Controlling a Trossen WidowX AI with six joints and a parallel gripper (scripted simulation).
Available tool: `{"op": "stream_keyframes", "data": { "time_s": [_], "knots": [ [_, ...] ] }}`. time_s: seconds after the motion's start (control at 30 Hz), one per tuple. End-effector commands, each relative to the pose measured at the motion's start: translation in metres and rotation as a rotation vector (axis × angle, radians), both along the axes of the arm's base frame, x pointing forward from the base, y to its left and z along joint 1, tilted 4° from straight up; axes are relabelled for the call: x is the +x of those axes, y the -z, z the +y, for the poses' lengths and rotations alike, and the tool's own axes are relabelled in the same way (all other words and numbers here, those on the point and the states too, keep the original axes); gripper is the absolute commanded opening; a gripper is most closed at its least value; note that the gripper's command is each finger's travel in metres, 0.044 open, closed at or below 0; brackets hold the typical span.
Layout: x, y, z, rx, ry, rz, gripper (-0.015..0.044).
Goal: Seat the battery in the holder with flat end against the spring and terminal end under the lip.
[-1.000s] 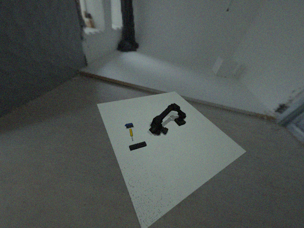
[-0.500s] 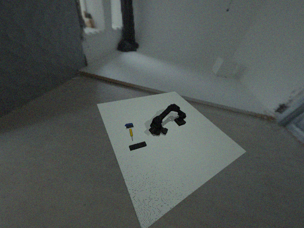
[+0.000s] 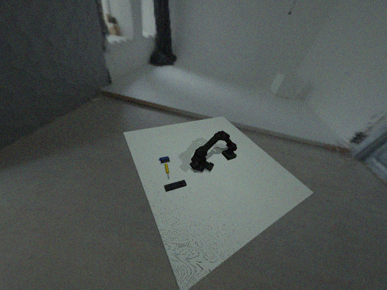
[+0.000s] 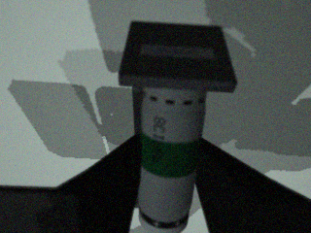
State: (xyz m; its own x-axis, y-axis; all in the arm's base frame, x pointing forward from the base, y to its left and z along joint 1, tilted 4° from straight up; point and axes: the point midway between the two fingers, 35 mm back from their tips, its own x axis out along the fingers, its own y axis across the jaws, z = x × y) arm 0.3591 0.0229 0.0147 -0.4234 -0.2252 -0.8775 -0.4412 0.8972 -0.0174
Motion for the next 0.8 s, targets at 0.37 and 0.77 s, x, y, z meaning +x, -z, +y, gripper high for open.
{"op": "stream_keyframes", "data": {
  "time_s": [0.37,0.77],
  "knots": [
    [0.0023,0.0040,0.0010,0.045,0.003,-0.071,0.0087],
    [0.0013,0.0055,0.0000,0.071,0.004,-0.117,0.0087]
  ]
}}
